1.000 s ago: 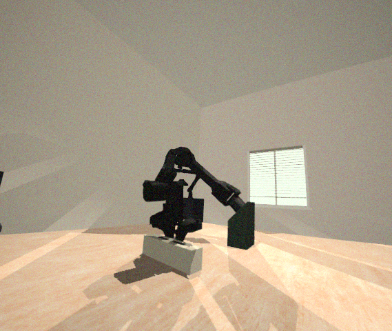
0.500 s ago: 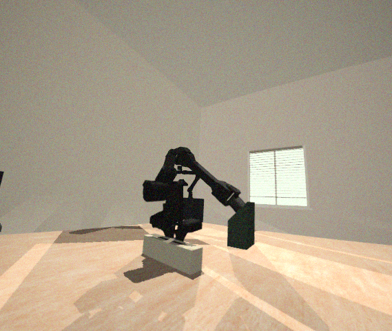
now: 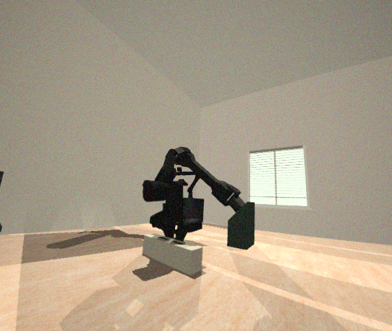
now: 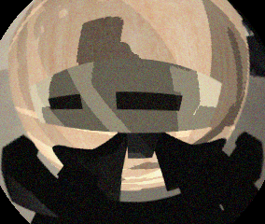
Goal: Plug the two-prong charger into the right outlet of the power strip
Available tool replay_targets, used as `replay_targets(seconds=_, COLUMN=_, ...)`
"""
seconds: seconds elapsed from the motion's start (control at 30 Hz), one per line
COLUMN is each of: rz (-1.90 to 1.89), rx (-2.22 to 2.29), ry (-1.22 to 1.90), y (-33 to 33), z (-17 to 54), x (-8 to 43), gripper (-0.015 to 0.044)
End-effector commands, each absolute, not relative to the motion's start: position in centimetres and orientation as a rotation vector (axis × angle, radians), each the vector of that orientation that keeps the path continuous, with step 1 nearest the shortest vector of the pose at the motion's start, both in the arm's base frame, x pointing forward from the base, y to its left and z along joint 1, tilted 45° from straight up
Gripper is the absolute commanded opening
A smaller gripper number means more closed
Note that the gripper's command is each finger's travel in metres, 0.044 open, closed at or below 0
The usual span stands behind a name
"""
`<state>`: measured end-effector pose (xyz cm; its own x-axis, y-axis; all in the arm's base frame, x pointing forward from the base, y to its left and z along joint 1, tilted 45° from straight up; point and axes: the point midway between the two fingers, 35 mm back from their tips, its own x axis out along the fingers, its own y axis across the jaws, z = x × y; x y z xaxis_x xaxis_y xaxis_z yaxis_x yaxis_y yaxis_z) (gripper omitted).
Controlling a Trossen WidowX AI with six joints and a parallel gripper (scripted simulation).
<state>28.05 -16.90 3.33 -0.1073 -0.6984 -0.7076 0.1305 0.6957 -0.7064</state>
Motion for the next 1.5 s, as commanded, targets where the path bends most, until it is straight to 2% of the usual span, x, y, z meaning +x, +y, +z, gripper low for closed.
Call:
replay_targets(seconds=0.0, rz=-0.747, rx=-0.485, ry=1.499, y=-16.67, z=3.81, x=28.83, gripper=0.0000)
replay_targets(seconds=1.47, rz=-0.747, rx=-0.485, ry=1.499, y=-17.09, z=3.41, x=28.84, gripper=0.0000)
